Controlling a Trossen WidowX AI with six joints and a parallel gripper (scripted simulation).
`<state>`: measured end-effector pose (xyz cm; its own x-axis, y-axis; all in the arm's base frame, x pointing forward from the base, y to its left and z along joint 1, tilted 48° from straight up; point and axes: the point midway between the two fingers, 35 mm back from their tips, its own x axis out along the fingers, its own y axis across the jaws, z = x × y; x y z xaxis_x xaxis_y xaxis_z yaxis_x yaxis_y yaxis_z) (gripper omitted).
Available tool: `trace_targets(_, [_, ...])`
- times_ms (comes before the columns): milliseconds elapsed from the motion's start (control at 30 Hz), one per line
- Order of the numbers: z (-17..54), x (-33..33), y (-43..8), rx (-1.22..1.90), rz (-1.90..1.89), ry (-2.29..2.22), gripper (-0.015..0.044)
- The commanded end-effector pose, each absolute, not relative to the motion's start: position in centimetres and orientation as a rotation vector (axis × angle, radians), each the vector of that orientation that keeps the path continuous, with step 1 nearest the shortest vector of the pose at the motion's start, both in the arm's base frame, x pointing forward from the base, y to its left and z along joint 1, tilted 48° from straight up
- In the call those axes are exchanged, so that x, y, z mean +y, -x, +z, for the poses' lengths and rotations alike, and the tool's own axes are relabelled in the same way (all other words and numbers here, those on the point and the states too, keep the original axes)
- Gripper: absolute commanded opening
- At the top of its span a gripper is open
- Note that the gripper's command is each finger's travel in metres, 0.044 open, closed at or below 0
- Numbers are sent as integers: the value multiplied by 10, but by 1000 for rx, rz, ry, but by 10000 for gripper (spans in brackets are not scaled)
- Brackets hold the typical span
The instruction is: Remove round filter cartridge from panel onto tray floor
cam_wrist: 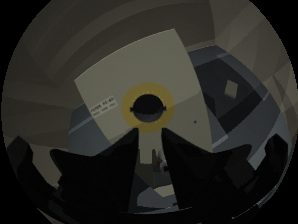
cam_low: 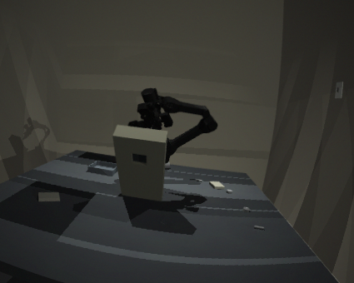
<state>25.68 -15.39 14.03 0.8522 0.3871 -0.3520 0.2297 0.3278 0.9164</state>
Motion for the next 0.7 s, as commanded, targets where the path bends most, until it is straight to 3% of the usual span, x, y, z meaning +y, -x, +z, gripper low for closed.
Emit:
trace_targets(0, [149,-167,-259,583,111,-1260,173])
trace_targets(300, [190,-211,-251,575,111,-1242,409])
trace_targets(433, [161,-183,-247,691,169,-1096,305])
trace_targets(667, [106,-116,-221,927,416,-759,305])
